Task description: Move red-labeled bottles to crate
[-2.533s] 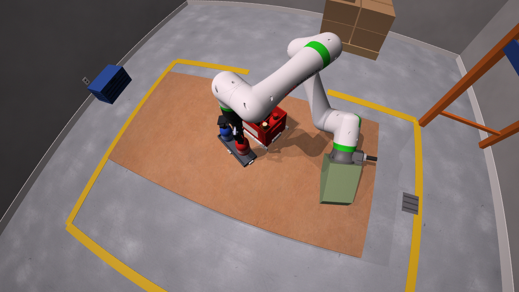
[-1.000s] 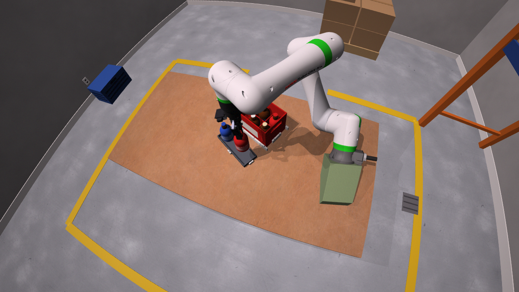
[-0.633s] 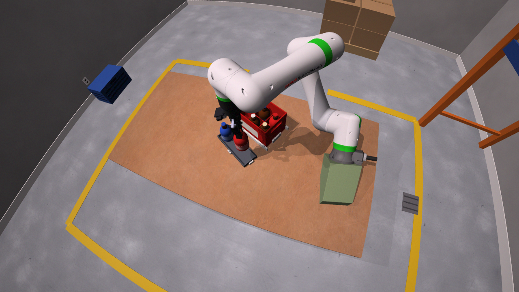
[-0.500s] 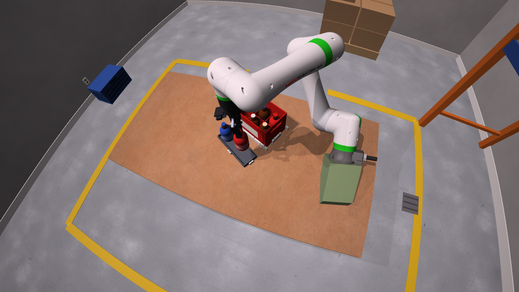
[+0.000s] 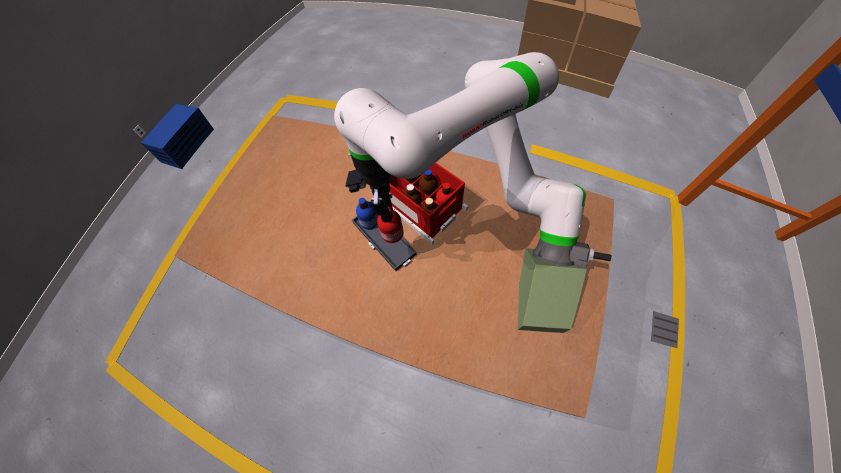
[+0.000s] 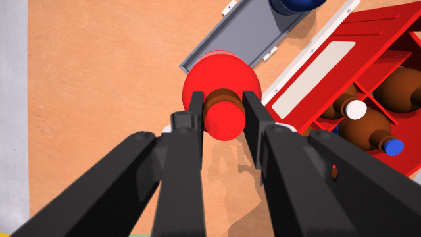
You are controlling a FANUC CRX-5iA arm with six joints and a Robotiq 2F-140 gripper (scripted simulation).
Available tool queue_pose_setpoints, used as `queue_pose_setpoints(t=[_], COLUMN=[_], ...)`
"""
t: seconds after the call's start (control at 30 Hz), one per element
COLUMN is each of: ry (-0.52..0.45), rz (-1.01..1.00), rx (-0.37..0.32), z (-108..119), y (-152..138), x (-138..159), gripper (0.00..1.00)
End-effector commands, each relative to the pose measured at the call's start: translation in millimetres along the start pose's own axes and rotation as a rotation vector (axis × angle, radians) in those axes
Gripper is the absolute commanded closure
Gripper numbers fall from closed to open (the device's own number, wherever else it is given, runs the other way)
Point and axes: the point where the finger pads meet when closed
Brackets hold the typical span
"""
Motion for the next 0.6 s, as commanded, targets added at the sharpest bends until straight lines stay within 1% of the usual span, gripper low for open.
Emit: queue_pose_setpoints(t=[0.0, 0.57], ry=[0.002, 0.002], rz=[0.000, 0.000], rx=[0.000, 0.000], z=[3.4, 13.7], y=[0.0, 0.0], x=[-0.4, -0.4], gripper=[0.90, 0.90])
Point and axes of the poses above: the point where the finger pads meet when closed, its own z axis back along the fingers, its own y axis across the jaws, x = y × z, and after that the axes turned 13 degrees about z, right-handed
